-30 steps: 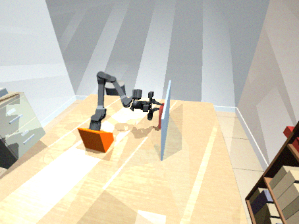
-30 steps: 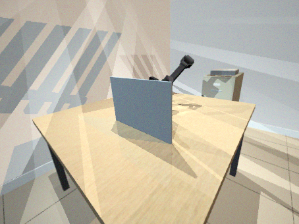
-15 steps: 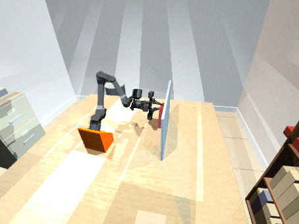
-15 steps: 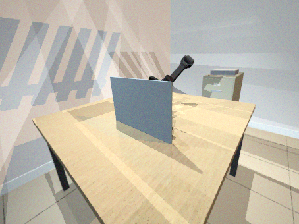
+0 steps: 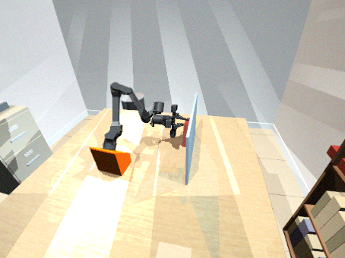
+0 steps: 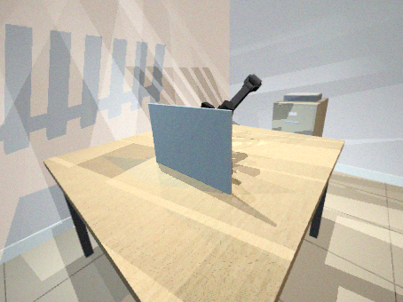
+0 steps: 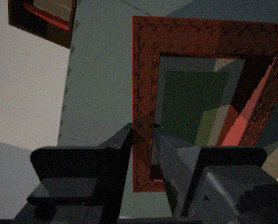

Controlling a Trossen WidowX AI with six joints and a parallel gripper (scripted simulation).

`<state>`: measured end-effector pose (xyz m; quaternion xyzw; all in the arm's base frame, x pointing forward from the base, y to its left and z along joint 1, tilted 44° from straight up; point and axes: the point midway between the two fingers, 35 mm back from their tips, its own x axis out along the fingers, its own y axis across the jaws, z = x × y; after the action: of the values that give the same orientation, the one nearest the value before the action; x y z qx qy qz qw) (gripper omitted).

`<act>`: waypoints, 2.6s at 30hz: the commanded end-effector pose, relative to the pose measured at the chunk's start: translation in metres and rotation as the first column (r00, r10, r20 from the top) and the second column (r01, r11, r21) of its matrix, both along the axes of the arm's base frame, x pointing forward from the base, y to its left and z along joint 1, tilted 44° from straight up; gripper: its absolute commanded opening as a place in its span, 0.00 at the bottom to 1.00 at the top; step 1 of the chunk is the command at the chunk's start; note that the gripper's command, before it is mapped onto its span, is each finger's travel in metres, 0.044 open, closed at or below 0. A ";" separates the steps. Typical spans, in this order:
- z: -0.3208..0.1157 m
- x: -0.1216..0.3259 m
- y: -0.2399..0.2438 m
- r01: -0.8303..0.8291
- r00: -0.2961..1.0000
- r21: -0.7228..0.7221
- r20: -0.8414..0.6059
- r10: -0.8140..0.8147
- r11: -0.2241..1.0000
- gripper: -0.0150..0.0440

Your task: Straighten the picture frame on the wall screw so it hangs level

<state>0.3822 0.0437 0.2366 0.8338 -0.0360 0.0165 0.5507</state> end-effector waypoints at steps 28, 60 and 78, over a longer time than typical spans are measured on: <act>0.002 0.000 -0.003 0.007 1.000 0.005 0.009 -0.007 1.000 0.25; 0.000 0.000 -0.009 0.007 1.000 0.004 0.009 -0.007 1.000 0.25; -0.003 0.000 -0.008 0.007 1.000 0.004 0.009 -0.007 1.000 0.25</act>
<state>0.3825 0.0373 0.2324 0.8337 -0.0363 0.0171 0.5507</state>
